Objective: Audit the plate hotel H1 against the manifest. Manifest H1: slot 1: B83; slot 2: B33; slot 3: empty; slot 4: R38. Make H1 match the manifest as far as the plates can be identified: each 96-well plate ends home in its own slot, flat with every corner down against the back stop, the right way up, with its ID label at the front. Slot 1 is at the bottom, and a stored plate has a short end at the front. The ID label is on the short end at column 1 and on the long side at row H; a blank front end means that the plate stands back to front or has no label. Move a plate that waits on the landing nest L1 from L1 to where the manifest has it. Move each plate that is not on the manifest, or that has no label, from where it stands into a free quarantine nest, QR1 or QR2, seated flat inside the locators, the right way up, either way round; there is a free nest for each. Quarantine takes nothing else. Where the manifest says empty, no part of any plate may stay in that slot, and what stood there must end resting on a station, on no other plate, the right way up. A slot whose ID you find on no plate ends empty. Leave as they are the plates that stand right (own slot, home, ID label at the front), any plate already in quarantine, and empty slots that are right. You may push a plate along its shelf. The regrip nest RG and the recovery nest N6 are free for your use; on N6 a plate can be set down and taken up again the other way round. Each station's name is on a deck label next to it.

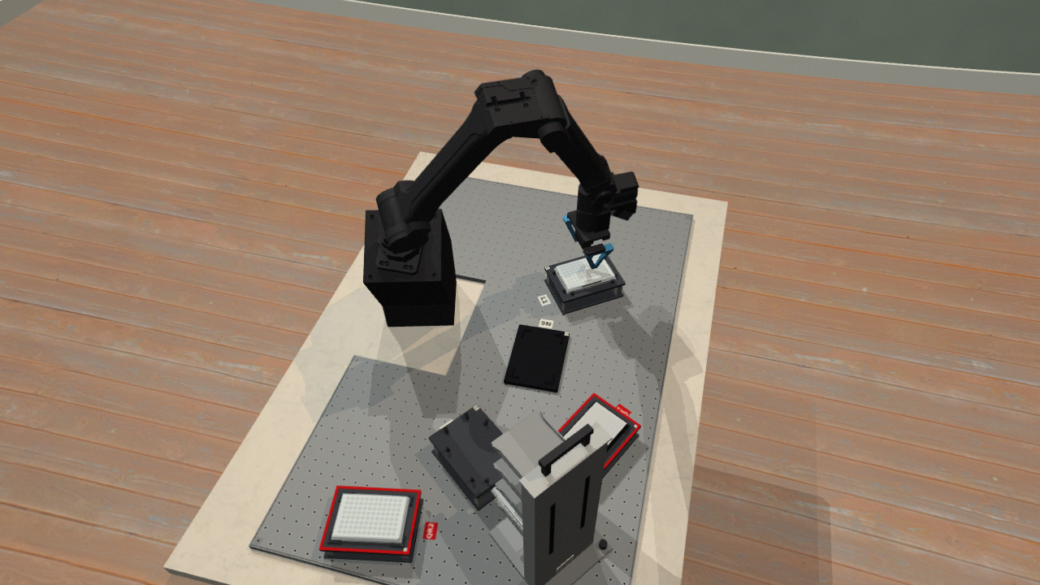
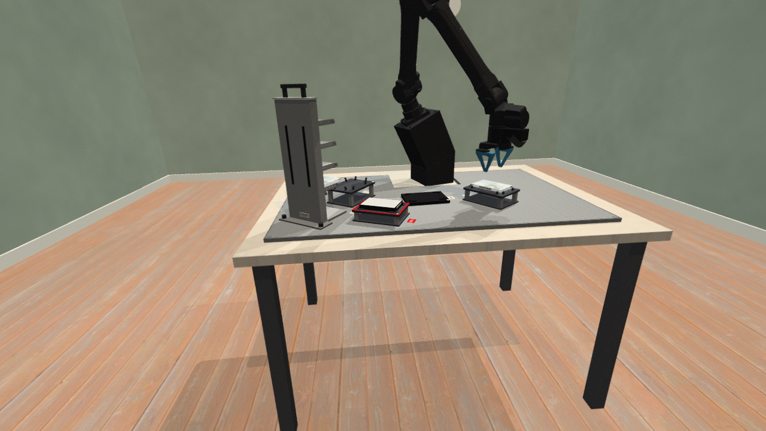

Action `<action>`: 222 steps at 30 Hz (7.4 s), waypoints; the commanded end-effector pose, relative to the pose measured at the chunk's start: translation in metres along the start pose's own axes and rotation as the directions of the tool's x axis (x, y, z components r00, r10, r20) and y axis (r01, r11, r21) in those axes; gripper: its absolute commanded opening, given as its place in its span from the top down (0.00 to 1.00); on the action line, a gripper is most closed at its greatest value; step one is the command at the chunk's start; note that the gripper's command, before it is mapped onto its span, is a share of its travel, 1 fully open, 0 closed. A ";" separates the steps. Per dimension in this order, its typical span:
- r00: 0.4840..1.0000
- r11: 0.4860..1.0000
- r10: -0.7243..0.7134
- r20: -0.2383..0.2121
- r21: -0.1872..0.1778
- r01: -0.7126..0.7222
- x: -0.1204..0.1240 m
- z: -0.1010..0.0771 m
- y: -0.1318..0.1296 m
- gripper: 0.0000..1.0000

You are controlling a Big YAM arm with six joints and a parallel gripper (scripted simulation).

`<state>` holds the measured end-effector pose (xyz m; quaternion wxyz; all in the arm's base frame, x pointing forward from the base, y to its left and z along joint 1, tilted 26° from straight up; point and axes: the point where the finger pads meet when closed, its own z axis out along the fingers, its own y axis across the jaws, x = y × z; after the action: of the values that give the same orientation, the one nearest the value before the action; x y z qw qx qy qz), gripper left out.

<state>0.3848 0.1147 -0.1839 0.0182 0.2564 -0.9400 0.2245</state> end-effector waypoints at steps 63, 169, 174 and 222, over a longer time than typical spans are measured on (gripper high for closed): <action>1.000 1.000 0.006 0.024 0.003 -0.006 -0.012 0.055 -0.005 0.00; 0.999 1.000 -0.001 0.039 0.003 0.001 -0.012 -0.003 0.001 0.14; 1.000 1.000 -0.003 0.007 0.001 0.003 -0.002 0.004 0.002 0.14; 0.997 1.000 0.015 0.073 -0.003 -0.014 -0.026 -0.124 0.000 0.14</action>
<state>0.3813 0.1565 -0.0980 0.0103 0.2610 -0.9393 0.2224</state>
